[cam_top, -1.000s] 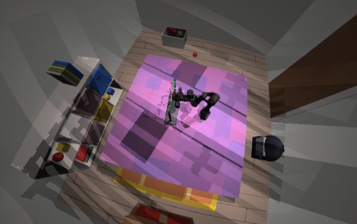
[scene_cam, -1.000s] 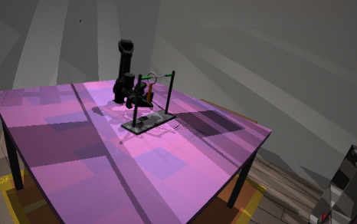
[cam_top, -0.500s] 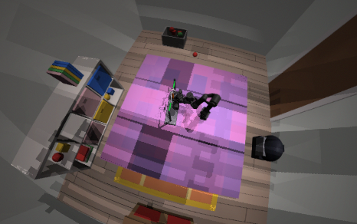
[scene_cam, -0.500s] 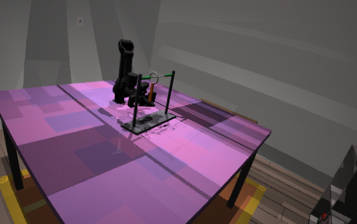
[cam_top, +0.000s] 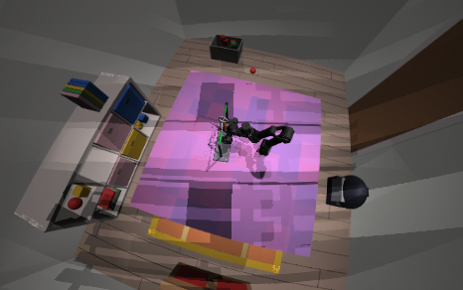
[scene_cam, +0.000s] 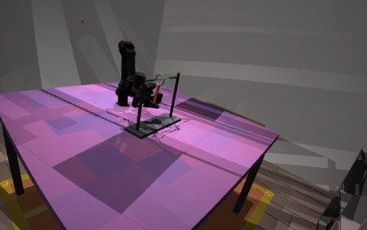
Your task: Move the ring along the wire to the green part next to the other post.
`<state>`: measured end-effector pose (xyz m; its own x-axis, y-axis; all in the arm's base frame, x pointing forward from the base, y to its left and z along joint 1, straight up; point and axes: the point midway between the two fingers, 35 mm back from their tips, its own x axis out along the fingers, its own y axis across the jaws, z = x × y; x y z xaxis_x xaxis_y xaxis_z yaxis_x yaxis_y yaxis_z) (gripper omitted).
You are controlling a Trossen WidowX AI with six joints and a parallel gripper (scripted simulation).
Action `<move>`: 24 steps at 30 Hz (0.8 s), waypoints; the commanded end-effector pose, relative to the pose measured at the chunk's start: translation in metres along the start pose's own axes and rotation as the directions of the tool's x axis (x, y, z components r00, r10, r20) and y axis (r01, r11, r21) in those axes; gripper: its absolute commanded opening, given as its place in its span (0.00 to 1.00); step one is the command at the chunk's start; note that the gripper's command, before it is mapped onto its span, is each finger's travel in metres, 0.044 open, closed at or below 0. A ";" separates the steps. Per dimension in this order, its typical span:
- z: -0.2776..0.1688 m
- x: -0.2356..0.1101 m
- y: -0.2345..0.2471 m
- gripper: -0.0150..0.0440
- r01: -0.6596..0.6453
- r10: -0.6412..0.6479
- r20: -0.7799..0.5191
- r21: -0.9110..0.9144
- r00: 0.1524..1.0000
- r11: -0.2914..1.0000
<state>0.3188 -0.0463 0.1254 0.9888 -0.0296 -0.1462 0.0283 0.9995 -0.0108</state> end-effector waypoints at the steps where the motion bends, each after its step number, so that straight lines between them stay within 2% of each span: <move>1: 0.002 -0.003 0.006 0.00 0.019 -0.019 -0.008 0.005 1.000 1.000; 15: 0.002 -0.001 0.018 0.00 -0.050 0.050 -0.009 -0.003 0.999 0.999; 24: 0.002 -0.011 0.020 0.00 -0.109 0.107 -0.088 -0.014 0.990 0.994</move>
<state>0.3112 -0.0258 0.1211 0.9721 0.0570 -0.2277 -0.0581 0.9983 0.0018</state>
